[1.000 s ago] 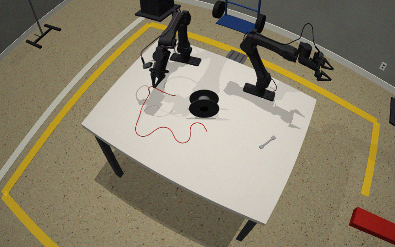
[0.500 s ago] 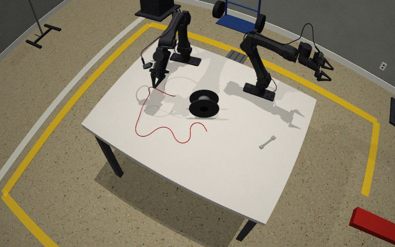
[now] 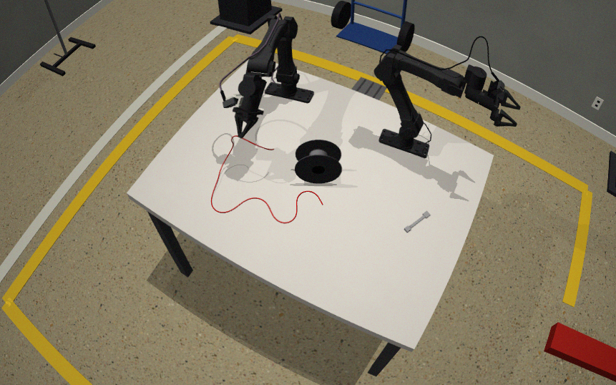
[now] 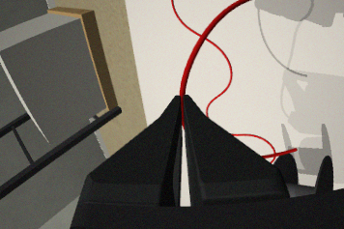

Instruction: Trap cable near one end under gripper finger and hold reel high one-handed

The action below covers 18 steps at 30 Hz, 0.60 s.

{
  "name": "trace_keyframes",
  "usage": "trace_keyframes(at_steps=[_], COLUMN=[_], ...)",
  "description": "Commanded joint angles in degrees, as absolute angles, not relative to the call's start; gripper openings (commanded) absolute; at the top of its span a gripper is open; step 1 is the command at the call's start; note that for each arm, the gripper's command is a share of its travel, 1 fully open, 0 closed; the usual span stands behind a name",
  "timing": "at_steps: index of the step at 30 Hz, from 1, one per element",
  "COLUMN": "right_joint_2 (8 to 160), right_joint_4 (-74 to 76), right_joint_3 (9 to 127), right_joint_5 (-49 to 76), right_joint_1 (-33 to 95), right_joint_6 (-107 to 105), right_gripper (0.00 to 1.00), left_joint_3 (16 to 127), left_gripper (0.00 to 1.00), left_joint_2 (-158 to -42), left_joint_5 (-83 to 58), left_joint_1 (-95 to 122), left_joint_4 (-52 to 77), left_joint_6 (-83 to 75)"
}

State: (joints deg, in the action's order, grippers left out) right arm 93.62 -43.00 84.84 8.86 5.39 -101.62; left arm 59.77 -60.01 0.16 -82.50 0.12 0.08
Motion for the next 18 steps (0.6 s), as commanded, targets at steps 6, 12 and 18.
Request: trace_keyframes(at_steps=[6,12,18], right_joint_2=[93.8,93.4,94.3], right_joint_4=[-43.2,-43.9,-44.3], right_joint_3=[86.9,87.4,88.0], right_joint_5=[10.0,10.0,10.0], right_joint_1=[6.3,6.4,6.3], right_joint_6=[-101.3,-101.5,-101.6], right_gripper=[0.0,0.0,0.0], left_joint_3=[59.4,59.4,59.4], left_gripper=[1.0,1.0,1.0], left_joint_2=[-60.5,-60.5,-60.5], left_joint_5=[-0.5,-0.5,-0.5], left_joint_1=[-82.3,-82.3,-82.3], left_joint_4=[0.6,0.6,0.6], left_joint_6=[-0.3,-0.3,-0.3])
